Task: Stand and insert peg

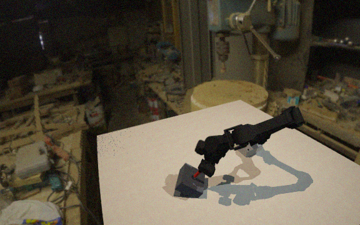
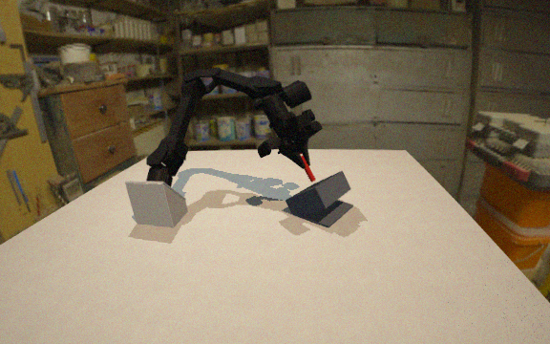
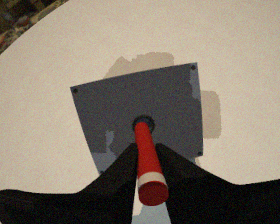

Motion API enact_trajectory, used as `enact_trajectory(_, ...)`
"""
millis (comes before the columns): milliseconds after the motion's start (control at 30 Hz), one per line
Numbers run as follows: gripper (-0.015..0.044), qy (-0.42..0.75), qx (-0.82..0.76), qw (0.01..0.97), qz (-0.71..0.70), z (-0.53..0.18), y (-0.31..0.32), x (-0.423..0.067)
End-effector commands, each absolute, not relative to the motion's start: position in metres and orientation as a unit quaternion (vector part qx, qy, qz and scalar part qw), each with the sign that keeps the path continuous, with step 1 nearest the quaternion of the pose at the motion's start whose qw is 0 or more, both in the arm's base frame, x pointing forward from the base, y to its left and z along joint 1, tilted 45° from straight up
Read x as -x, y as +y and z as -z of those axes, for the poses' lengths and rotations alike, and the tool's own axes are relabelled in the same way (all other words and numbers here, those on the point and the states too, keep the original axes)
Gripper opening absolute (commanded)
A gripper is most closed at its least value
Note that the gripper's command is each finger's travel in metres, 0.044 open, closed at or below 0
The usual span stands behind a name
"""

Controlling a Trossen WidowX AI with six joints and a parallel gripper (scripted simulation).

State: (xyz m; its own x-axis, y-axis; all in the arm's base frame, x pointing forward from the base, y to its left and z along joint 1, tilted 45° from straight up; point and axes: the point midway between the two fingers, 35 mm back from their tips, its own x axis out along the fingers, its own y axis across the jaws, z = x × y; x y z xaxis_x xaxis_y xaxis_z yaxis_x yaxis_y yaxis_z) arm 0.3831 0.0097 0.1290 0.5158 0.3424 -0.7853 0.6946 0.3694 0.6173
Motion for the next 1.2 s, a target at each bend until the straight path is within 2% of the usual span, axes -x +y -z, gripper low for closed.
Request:
enact_trajectory(0, 0.0000, 0.477, -0.545, 0.677, 0.130, -0.126, 0.010, -0.380)
enact_trajectory(1167, 0.0000, 0.477, -0.545, 0.677, 0.129, -0.113, 0.014, -0.389)
